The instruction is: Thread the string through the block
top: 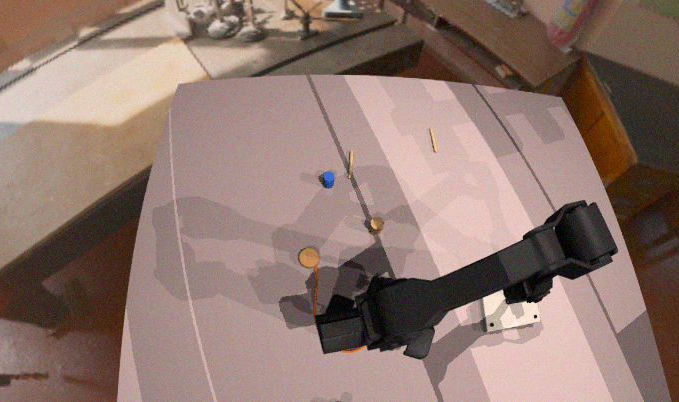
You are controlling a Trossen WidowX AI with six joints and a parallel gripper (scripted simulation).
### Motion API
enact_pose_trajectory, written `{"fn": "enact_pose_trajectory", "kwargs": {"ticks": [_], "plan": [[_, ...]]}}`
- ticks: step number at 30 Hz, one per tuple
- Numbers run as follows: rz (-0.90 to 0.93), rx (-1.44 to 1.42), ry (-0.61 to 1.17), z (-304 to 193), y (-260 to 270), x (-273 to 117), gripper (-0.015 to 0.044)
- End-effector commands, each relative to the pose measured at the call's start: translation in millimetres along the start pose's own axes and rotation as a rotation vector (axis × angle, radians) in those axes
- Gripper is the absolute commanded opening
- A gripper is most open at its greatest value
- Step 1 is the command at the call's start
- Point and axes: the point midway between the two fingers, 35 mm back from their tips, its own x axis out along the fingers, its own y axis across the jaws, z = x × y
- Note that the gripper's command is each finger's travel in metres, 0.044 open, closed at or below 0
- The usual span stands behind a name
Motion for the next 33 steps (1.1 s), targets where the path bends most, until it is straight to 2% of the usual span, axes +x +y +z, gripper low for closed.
{"fn": "enact_pose_trajectory", "kwargs": {"ticks": [1,33], "plan": [[0.003,-0.003,0.006,5,0,-1,0.0000],[0.003,-0.003,0.008,16,-2,0,0.0000]]}}
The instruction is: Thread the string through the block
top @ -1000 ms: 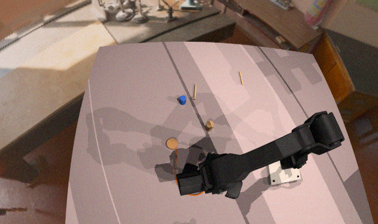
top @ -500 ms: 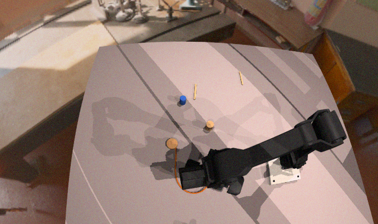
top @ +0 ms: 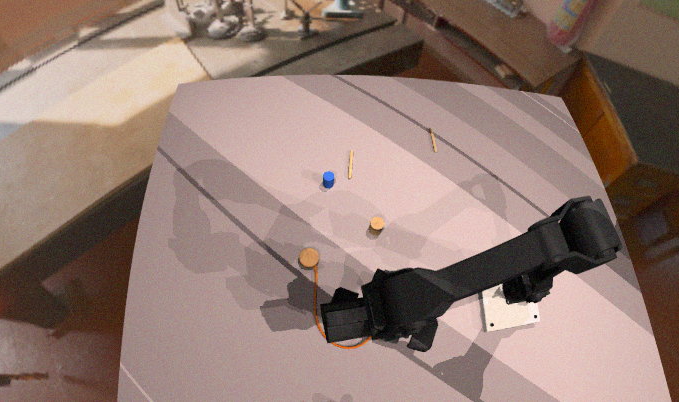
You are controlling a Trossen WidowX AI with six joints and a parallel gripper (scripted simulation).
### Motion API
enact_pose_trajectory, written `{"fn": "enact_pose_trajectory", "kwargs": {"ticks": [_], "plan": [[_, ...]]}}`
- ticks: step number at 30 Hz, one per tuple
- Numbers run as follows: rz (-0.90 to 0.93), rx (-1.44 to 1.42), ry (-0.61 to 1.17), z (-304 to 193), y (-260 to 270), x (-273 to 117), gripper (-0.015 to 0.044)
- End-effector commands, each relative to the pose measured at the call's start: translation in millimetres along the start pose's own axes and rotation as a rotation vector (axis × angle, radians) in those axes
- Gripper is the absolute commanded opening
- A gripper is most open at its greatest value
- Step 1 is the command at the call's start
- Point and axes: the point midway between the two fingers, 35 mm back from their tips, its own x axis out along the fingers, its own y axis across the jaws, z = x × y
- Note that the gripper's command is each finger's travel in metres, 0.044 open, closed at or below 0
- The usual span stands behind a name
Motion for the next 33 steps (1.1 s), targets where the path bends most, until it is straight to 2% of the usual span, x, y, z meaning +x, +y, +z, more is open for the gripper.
{"fn": "enact_pose_trajectory", "kwargs": {"ticks": [1,33], "plan": [[-0.002,0.002,0.005,3,0,0,0.0000],[-0.001,0.002,0.002,43,0,-1,0.0000]]}}
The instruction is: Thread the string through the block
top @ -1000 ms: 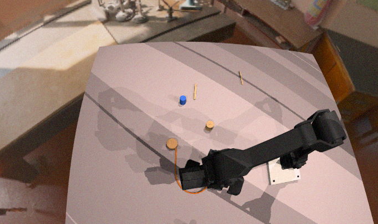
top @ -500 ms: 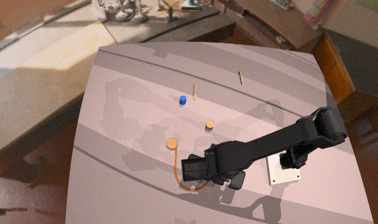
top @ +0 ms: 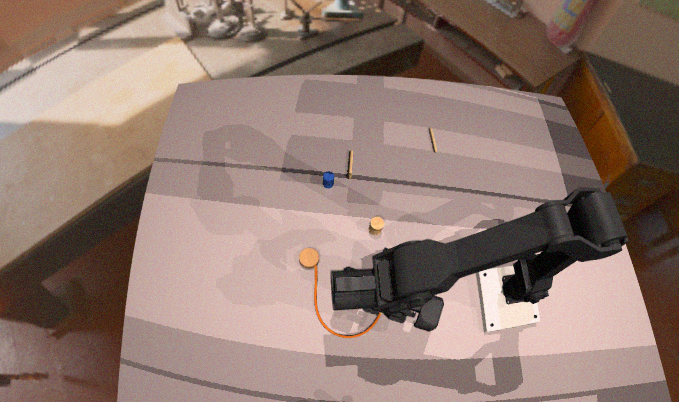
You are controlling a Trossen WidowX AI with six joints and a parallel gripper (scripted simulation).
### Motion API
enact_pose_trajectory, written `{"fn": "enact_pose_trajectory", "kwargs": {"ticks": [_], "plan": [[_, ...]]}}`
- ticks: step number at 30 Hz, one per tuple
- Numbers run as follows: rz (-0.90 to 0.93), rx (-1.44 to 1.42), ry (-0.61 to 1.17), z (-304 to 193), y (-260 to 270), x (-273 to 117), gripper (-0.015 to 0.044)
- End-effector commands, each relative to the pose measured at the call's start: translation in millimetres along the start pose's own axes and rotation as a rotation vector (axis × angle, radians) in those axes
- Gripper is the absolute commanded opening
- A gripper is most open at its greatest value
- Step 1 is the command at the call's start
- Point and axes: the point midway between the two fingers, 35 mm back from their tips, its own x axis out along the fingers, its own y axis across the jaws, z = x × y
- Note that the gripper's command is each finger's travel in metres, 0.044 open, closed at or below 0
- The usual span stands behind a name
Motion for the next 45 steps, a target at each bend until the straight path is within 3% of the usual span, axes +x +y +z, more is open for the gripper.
{"fn": "enact_pose_trajectory", "kwargs": {"ticks": [1,16,21,23,25,30,36,45], "plan": [[0.003,-0.003,0.008,4,0,-1,0.0000],[0.002,-0.002,0.005,17,0,-1,0.0000],[0.001,0.002,-0.001,17,0,0,0.0124],[0.001,0.002,-0.001,17,0,0,0.0124],[0.001,0.002,-0.001,16,1,-10,0.0124],[0.002,0.002,-0.001,17,1,-78,0.0124],[0.020,-0.009,0.006,16,4,-78,0.0124],[0.017,-0.782,-0.002,31,4,-77,0.0124]]}}
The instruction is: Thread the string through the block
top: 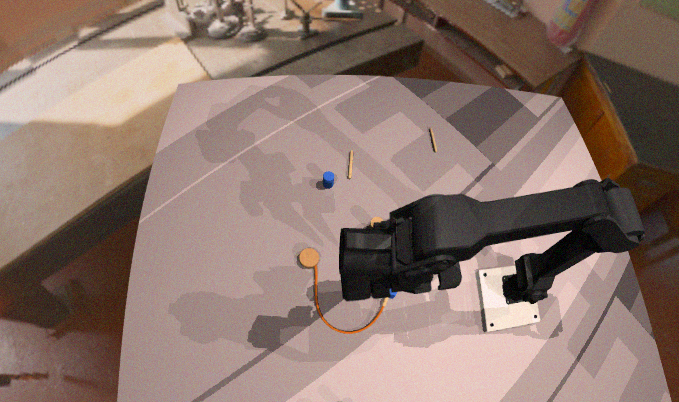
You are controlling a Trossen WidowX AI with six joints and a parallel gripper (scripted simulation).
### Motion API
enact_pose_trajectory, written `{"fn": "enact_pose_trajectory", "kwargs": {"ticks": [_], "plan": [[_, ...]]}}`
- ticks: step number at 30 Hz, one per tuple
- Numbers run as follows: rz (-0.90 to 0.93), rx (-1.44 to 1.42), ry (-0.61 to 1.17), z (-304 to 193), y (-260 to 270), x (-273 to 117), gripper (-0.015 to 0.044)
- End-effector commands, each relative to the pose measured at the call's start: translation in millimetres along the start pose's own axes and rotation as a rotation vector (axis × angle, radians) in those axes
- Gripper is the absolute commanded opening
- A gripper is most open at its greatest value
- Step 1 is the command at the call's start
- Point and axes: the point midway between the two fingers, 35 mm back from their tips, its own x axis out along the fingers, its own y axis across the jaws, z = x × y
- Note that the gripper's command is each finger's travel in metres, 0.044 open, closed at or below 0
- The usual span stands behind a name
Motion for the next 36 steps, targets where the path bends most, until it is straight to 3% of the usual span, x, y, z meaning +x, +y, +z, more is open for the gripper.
{"fn": "enact_pose_trajectory", "kwargs": {"ticks": [1,12,32,36], "plan": [[0.002,-0.424,0.002,8,-3,-1,0.0124],[0.000,-1.446,0.006,25,-13,0,0.0124],[0.005,-2.648,0.015,43,-25,0,0.0124],[0.005,-2.699,0.015,44,-26,0,0.0124]]}}
